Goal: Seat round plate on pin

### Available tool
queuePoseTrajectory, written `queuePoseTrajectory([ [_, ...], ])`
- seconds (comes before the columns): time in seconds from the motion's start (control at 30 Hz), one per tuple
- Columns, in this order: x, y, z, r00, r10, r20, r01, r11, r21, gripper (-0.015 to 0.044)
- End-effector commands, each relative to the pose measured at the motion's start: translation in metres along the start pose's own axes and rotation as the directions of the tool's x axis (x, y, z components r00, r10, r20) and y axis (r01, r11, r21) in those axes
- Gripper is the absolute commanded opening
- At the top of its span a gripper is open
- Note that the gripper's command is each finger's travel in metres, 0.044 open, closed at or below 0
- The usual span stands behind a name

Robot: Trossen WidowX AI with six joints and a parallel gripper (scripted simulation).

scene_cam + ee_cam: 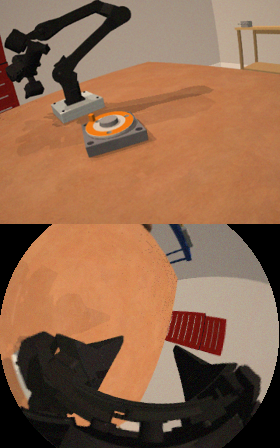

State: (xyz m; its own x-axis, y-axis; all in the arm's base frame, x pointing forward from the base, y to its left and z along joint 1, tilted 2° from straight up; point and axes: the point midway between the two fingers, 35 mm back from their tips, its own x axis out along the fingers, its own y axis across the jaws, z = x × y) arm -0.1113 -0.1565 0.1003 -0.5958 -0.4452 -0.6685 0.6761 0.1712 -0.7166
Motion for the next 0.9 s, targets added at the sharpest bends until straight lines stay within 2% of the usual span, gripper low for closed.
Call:
queuePoseTrajectory([
  [0.0,0.0,0.001,0.002,1.0,0.005,0.005,-0.005,1.0,-0.004,0.0374],
  [0.23,-0.028,0.036,0.061,0.961,0.22,0.169,-0.188,0.964,-0.187,0.019],
  [0.3,-0.032,0.04,0.067,0.953,0.244,0.18,-0.205,0.956,-0.21,0.0138],
  [0.47,-0.066,0.078,0.1,0.882,0.413,0.227,-0.312,0.872,-0.376,0.0006],
  [0.6,-0.086,0.098,0.111,0.841,0.492,0.226,-0.352,0.814,-0.461,0.0],
  [0.77,-0.13,0.141,0.121,0.758,0.626,0.18,-0.406,0.67,-0.622,0.0],
  [0.87,-0.144,0.154,0.121,0.738,0.656,0.158,-0.413,0.624,-0.664,0.0],
])
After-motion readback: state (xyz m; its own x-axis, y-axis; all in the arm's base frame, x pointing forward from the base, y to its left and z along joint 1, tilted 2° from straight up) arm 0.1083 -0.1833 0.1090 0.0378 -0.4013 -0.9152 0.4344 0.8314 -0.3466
